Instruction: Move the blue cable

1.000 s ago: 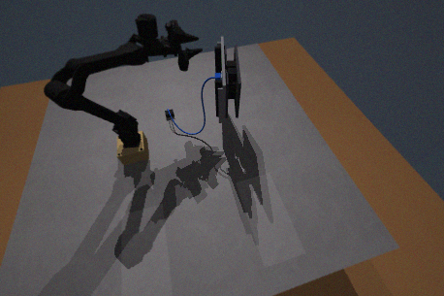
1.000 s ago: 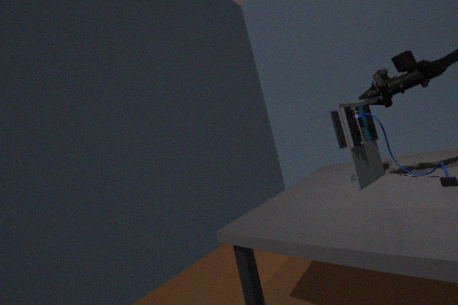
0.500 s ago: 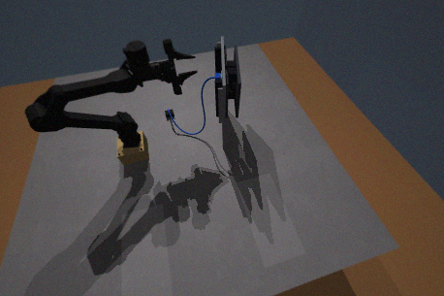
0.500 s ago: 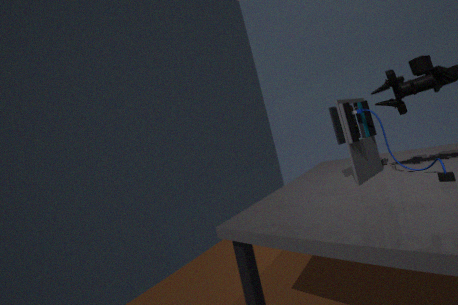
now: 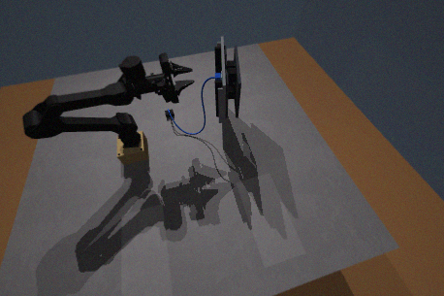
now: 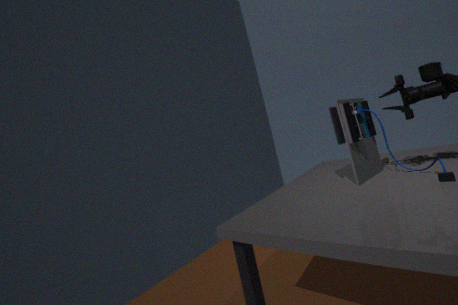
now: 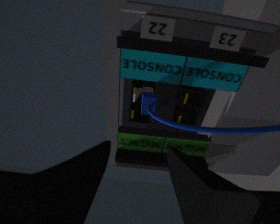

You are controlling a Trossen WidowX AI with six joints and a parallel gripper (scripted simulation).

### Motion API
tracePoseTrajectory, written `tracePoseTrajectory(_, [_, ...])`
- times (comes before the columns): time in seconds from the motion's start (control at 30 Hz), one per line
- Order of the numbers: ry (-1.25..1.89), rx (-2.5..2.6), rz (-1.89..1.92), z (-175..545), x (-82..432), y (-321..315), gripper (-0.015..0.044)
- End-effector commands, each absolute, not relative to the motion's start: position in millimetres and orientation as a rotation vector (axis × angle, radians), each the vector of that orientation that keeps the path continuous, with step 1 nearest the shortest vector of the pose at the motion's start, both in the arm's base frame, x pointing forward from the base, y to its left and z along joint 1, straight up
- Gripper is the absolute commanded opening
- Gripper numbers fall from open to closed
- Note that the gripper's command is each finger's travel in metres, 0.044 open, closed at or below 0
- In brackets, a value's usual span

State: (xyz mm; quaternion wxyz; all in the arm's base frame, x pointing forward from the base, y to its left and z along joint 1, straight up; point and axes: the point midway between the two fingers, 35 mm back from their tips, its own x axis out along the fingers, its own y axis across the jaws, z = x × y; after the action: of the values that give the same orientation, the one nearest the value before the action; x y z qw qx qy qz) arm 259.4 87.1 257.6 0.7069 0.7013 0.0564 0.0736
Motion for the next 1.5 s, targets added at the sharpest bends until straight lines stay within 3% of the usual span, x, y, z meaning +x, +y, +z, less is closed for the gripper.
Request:
tracePoseTrajectory(0.0, [0.137,1.57,0.159,253.6,270.0,87.5,0.0239])
tracePoseTrajectory(0.2, [0.134,1.569,0.162,253.3,316.3,83.1,0.0239])
tracePoseTrajectory(1.47, [0.13,1.568,0.165,257.0,366.2,80.1,0.0239])
